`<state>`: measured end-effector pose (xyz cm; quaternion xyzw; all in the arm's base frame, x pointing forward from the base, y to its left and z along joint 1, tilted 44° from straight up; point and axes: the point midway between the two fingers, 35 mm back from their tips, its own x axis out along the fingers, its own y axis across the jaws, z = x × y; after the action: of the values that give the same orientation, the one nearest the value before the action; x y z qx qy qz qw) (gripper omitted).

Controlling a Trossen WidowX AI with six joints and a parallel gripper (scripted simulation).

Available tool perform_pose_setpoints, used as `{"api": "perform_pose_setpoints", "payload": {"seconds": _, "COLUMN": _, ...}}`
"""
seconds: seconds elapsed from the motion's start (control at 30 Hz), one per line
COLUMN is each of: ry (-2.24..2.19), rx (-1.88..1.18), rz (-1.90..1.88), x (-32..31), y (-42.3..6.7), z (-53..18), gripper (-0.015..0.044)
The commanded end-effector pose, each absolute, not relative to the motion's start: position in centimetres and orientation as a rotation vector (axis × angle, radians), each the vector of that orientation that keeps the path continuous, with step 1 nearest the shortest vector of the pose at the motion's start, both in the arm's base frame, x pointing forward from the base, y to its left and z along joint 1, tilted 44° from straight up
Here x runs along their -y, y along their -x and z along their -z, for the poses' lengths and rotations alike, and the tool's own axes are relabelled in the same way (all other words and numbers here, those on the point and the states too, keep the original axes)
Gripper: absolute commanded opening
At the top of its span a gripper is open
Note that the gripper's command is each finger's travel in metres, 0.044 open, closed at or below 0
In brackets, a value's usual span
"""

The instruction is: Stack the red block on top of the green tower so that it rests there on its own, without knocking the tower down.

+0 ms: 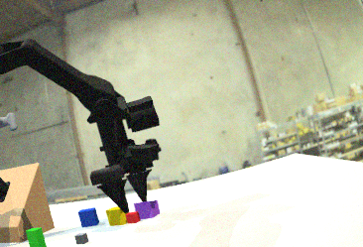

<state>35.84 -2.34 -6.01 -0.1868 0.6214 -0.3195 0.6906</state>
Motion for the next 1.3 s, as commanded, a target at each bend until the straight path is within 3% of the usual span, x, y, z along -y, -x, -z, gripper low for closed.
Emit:
{"api": "perform_pose_setpoints", "payload": {"seconds": 0.0, "ry": 0.427, "rx": -1.422, "rz": 0.767, "x": 4.5, "y": -35.0, "z": 7.0, "gripper": 0.044}}
{"api": "perform_pose_setpoints", "payload": {"seconds": 1.07, "ry": 0.427, "rx": -1.422, "rz": 0.767, "x": 4.5, "y": -35.0, "z": 7.0, "gripper": 0.044}}
{"api": "perform_pose_setpoints", "payload": {"seconds": 1.27, "ry": 0.406, "rx": -1.385, "rz": 0.717, "x": 0.8, "y": -36.1, "z": 4.4, "gripper": 0.044}}
